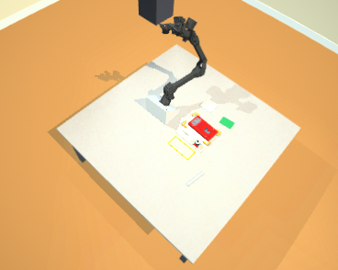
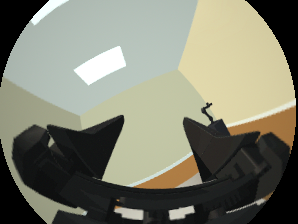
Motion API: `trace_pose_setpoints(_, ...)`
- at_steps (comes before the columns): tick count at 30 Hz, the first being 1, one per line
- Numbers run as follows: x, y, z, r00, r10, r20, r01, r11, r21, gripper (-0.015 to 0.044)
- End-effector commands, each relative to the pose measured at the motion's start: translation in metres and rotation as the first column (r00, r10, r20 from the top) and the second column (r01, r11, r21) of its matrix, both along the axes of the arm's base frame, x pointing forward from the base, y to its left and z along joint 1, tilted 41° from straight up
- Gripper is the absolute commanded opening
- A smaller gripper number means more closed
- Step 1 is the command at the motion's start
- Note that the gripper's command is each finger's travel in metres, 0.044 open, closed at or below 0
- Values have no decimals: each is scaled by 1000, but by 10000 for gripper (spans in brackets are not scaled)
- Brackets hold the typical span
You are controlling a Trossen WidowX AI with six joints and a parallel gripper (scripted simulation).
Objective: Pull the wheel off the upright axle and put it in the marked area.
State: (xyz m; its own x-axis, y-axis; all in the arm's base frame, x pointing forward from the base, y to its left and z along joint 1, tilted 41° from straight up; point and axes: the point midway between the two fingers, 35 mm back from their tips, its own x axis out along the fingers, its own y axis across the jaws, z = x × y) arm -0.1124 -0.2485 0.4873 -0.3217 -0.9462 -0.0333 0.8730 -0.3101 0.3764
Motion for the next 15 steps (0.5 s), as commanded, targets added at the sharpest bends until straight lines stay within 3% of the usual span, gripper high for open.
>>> trace_pose_setpoints(1, 0, -1, 0, 1000, 3, 0, -3, 1000, 1, 374)
trace_pose_setpoints(4, 7, -14, -7, 999, 39, 2, -39, 999, 20, 300)
trace_pose_setpoints(15, 63, -82, -64, 949, 313, 22, -310, 923, 229, 300)
